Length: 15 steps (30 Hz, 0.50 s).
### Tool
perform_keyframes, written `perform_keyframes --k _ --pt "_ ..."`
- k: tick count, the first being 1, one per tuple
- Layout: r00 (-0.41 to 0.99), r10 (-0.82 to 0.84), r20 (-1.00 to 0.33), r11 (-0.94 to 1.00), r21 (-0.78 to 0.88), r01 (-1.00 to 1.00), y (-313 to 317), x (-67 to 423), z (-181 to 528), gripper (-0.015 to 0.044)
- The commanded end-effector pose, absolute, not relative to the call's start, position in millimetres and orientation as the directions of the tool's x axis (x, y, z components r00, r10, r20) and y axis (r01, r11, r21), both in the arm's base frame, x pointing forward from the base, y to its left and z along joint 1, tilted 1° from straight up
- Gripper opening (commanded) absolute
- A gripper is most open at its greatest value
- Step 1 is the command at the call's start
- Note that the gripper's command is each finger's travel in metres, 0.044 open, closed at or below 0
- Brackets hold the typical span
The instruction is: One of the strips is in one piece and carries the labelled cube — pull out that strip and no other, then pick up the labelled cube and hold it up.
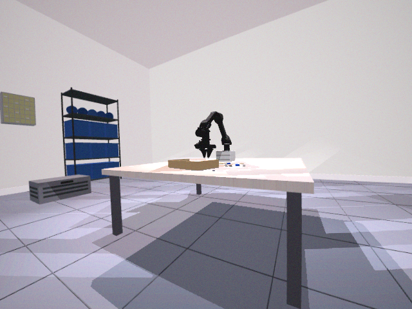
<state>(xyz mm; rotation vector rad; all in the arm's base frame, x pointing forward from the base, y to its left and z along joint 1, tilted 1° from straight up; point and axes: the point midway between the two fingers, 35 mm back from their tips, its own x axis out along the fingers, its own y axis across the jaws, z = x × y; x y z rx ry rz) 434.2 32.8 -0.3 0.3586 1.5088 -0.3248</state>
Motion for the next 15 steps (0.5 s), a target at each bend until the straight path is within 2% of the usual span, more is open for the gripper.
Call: perform_keyframes --k 1,15 --pt "0.031 0.014 -0.999 0.908 0.025 0.419 32.9 433.8 -10.7 0.025" --pt "0.031 0.014 -0.999 0.908 0.025 0.419 33.0 433.7 -33.6 0.025"
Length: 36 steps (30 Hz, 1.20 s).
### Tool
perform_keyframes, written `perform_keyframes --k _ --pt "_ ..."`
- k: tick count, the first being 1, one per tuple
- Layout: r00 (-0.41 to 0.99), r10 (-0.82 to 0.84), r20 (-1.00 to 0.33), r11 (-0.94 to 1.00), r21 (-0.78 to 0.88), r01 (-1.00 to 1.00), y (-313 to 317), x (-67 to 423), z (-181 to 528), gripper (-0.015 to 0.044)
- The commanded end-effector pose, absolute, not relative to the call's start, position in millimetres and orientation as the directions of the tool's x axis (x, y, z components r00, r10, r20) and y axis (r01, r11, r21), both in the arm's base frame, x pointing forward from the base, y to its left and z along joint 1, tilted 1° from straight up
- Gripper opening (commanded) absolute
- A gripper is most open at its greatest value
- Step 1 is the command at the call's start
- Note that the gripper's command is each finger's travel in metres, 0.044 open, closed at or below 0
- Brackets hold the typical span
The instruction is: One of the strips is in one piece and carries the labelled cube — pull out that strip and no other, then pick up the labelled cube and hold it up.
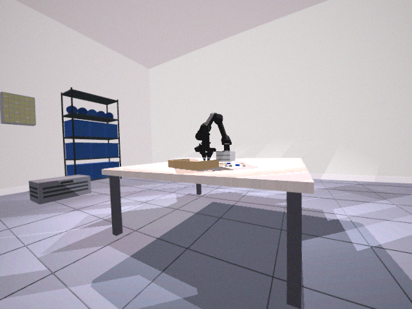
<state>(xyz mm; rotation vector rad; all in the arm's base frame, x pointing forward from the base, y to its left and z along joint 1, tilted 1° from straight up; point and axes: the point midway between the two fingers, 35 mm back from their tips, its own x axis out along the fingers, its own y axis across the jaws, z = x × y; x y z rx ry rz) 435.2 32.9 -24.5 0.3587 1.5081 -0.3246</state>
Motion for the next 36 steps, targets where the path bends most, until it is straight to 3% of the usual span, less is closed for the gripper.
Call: perform_keyframes --k 1,13,17,24,28,36 --pt "0.031 0.014 -0.999 0.908 0.025 0.419 33.0 433.6 -35.2 0.025" --pt "0.031 0.014 -0.999 0.908 0.025 0.419 33.1 433.1 -44.1 0.025" --pt "0.033 0.013 -0.999 0.906 0.026 0.423 32.9 433.5 -41.2 0.0145" --pt "0.033 0.013 -0.999 0.906 0.026 0.423 32.9 433.5 -41.2 0.0098" --pt "0.033 0.013 -0.999 0.906 0.026 0.423 32.7 431.4 -39.4 0.0" --pt "0.03 0.013 -0.999 0.907 0.024 0.421 30.4 404.3 -19.7 0.0"
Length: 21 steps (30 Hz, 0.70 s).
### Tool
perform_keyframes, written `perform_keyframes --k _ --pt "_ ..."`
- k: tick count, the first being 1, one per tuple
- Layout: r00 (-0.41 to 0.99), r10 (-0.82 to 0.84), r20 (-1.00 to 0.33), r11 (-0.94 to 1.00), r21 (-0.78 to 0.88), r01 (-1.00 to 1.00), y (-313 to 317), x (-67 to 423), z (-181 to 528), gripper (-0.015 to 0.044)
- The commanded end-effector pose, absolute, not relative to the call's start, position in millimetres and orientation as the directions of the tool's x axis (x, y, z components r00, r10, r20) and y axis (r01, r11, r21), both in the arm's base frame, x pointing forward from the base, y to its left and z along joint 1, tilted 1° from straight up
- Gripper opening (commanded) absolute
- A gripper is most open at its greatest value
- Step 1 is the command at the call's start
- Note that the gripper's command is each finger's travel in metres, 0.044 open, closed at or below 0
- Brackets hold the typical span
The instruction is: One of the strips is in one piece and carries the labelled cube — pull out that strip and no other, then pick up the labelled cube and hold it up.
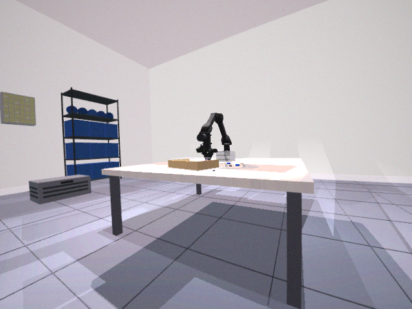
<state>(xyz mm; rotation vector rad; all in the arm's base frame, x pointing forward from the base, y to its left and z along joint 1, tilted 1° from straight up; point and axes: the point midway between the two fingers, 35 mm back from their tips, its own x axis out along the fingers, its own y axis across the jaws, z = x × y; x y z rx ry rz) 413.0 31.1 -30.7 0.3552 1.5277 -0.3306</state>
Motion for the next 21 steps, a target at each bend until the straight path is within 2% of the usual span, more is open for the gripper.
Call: perform_keyframes --k 1,21 --pt "0.029 0.013 -0.999 0.907 0.024 0.421 30.1 400.6 -17.4 0.0" --pt "0.023 0.013 -1.0 0.908 0.022 0.419 25.5 342.6 -2.4 0.0"
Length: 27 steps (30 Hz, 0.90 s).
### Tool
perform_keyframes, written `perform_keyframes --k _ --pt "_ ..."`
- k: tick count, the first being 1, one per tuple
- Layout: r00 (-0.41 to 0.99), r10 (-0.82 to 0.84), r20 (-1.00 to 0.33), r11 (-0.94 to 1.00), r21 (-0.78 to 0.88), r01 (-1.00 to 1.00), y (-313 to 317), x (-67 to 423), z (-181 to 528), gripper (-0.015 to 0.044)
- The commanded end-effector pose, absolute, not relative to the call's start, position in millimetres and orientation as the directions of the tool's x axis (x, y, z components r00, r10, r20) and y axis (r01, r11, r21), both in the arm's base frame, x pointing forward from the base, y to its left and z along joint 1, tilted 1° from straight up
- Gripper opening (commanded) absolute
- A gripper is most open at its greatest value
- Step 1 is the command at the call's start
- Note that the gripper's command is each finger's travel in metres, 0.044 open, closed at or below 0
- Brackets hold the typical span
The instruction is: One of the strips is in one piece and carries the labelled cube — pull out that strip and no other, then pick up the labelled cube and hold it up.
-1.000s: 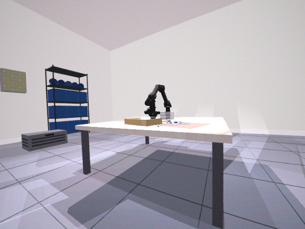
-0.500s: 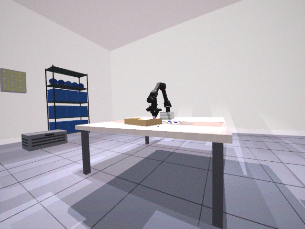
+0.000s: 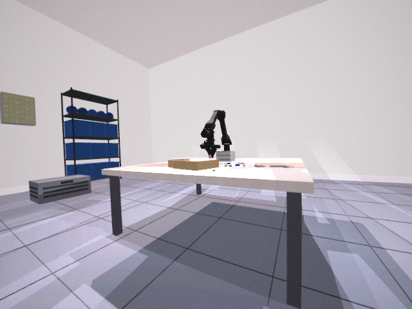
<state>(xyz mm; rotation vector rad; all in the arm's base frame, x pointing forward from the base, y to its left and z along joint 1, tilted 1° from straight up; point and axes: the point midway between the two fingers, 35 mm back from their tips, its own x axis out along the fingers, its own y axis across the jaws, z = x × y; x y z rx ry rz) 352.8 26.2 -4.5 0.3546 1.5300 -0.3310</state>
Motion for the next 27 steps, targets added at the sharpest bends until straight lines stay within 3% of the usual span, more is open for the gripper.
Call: perform_keyframes --k 1,11,27 --pt "0.023 0.013 -1.0 0.908 0.022 0.419 25.3 339.1 -2.5 0.0" --pt "0.02 0.013 -1.0 0.908 0.02 0.419 22.7 304.8 -5.1 0.0" --pt "0.02 0.013 -1.0 0.908 0.02 0.419 22.2 303.7 31.0 0.0"
